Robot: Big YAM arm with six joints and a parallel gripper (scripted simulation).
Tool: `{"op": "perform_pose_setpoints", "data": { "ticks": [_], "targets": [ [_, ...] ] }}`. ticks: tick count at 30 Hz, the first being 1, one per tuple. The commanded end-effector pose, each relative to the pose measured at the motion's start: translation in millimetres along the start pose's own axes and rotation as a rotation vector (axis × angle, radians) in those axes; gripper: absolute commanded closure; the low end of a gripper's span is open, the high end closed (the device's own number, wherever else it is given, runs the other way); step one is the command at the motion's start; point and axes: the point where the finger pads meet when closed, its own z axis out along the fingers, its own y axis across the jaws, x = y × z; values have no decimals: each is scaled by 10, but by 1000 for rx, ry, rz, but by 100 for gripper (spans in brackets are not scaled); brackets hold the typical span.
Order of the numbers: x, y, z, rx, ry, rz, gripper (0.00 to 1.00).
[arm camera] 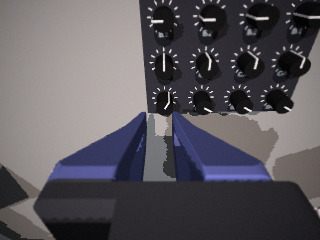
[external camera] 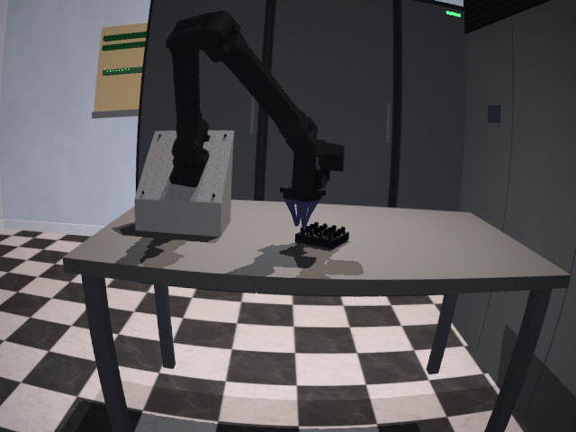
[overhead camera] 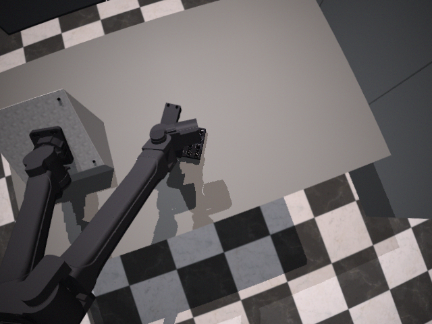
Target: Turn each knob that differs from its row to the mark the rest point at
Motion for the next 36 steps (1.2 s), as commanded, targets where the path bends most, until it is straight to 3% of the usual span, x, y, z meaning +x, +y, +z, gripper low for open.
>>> {"op": "perform_pose_setpoints", "data": {
  "ticks": [1,36],
  "targets": [
    [27,-134,-31,22,-14,30,81],
    [18,-197,-48,29,-18,38,81]
  ]
}}
